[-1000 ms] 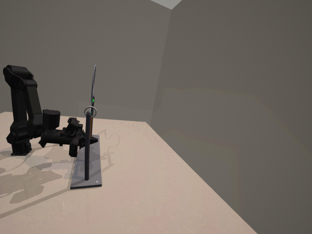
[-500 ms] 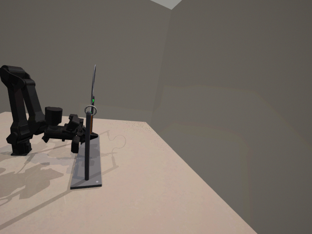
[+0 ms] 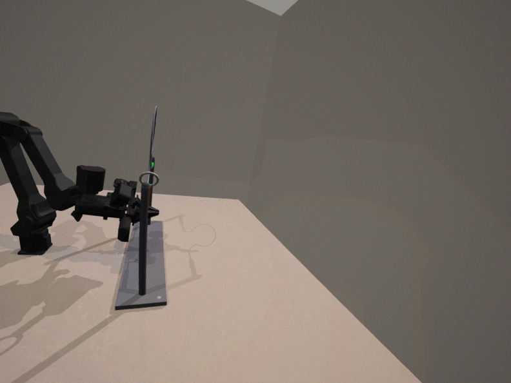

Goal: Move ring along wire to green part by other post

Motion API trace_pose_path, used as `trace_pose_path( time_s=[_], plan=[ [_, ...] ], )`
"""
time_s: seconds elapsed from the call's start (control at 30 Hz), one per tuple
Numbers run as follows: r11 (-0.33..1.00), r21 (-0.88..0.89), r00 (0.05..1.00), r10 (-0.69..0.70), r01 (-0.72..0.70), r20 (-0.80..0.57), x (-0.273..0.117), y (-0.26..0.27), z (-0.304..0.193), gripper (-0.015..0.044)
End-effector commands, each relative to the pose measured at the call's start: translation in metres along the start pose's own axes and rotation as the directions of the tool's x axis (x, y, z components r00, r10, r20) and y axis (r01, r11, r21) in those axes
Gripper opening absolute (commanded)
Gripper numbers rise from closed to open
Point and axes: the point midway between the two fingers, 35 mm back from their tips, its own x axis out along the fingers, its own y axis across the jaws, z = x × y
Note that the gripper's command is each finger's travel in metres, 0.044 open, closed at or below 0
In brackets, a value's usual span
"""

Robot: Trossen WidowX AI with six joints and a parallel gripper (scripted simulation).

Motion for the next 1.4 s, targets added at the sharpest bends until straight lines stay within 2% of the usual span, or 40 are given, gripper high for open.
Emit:
trace_pose_path(
  time_s=[0.0, 0.43, 0.9, 1.37],
  plan=[
    [0.998, 0.056, 1.0, 0.008, -0.007, -0.025, -0.004, 0.01, 0.003, -0.015],
    [0.953, 0.3, 0.978, 0.092, -0.032, -0.186, -0.028, 0.051, 0.011, -0.015],
    [0.816, 0.575, 0.902, 0.292, -0.06, -0.319, -0.058, 0.091, 0.037, -0.015],
    [0.609, 0.789, 0.865, 0.435, -0.077, -0.251, -0.068, 0.122, 0.07, -0.015]
  ],
)
